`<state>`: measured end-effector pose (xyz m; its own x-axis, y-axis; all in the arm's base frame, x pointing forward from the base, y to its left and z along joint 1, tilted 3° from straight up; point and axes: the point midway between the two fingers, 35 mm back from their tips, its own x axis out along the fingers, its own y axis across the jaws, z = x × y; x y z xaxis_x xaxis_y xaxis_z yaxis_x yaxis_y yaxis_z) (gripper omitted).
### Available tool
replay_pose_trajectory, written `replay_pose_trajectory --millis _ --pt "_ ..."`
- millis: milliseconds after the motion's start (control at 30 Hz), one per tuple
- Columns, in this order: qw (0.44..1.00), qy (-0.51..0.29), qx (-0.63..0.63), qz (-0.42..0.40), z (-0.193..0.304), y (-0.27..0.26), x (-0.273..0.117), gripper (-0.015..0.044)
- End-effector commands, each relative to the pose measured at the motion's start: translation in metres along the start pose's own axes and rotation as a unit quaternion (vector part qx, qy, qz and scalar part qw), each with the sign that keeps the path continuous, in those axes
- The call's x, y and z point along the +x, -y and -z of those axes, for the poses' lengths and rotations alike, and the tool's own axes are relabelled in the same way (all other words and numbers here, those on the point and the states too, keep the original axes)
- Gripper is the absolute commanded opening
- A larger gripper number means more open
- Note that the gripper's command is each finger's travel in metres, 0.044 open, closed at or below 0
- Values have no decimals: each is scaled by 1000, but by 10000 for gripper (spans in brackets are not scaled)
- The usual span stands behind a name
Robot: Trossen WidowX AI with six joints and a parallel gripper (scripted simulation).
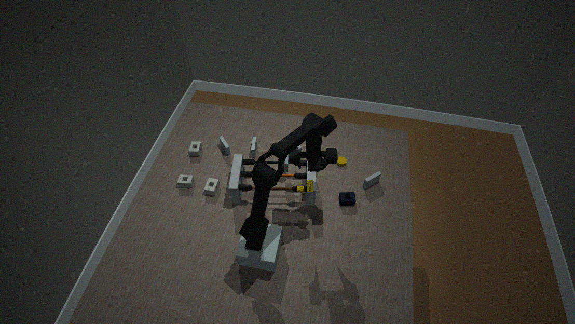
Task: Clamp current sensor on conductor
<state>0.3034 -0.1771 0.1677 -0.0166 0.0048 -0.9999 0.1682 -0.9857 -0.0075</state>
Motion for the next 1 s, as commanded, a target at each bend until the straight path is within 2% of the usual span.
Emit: replay_pose_trajectory --millis 0,167,200,367,400,533,700,967 --pt "1000 3 2 3 0 0 2 440" --pt "1000 3 2 3 0 0 2 440" --pt "1000 2 -8 3 1 1 2 414" --pt "964 -17 -265 -8 6 38 15 282" --pt "946 -21 -323 -11 6 47 19 282" --pt "841 -33 -539 -28 4 81 34 282" --pt "642 -41 -764 -53 -6 122 56 282" --pt "408 -41 -909 -80 -21 157 80 282"
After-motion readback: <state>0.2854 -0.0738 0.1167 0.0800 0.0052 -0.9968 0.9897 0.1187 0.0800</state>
